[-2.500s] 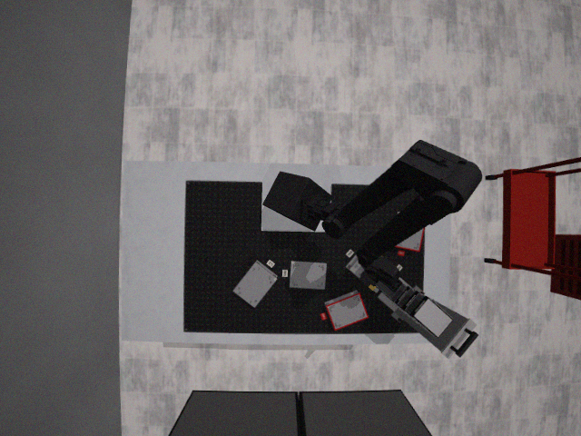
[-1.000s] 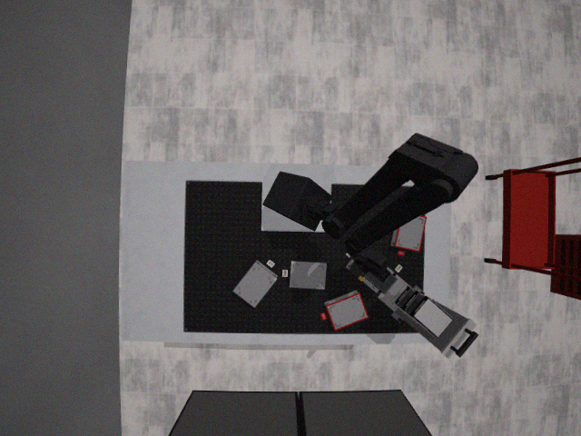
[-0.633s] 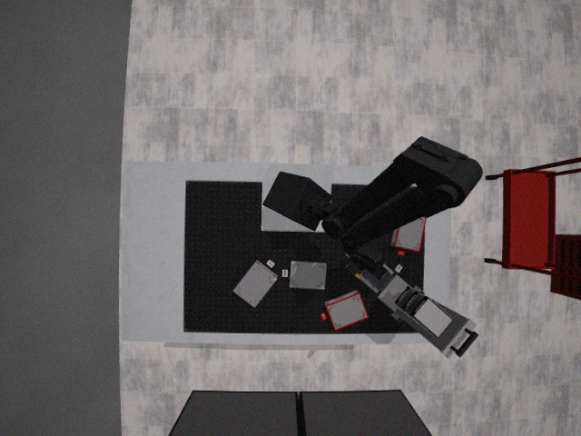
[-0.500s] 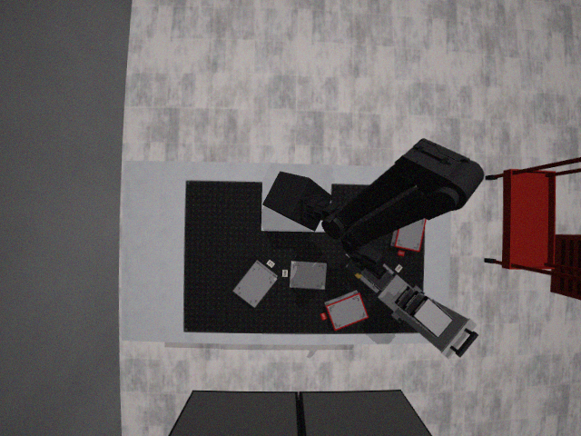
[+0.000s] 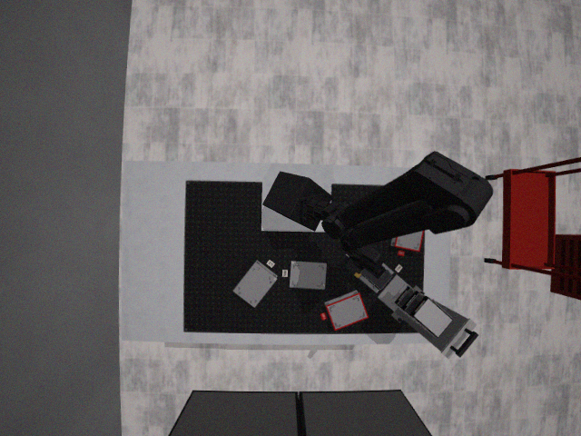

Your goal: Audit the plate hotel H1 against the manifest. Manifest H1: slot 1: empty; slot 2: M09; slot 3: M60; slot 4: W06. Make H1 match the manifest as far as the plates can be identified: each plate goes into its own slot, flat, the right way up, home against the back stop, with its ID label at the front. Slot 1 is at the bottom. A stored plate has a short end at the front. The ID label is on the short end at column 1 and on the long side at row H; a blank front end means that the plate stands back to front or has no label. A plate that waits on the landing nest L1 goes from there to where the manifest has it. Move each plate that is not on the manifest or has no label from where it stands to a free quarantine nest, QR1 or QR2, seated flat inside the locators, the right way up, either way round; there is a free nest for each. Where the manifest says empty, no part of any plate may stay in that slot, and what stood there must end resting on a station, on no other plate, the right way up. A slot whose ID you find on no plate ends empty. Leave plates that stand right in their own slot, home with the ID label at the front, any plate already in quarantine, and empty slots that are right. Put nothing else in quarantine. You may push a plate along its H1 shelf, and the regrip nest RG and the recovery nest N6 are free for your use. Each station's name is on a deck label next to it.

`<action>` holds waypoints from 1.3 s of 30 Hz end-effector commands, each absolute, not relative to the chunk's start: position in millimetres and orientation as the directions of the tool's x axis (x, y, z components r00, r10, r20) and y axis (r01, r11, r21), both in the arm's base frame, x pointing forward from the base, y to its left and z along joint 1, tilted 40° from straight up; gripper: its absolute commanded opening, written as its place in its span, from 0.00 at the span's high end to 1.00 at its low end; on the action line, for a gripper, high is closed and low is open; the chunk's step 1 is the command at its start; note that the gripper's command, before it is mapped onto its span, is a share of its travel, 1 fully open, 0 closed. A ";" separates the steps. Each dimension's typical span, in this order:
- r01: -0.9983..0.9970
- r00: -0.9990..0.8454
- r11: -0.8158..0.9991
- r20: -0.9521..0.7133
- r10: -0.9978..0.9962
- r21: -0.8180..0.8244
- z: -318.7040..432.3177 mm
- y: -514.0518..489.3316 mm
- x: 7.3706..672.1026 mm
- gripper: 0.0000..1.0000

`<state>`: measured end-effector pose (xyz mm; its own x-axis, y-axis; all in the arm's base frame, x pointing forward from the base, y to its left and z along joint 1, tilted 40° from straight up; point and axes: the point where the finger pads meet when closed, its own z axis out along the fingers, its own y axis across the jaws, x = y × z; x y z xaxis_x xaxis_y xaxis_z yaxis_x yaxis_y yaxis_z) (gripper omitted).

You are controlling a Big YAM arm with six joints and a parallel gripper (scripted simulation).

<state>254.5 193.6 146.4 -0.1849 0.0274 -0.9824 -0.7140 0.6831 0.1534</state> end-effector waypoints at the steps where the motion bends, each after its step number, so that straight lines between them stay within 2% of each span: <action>1: -0.716 -0.165 0.683 -0.986 0.037 0.145 149.6 194.0 254.7 0.14; 39: -0.721 -0.169 0.676 -0.985 0.040 0.151 135.5 203.9 257.5 0.14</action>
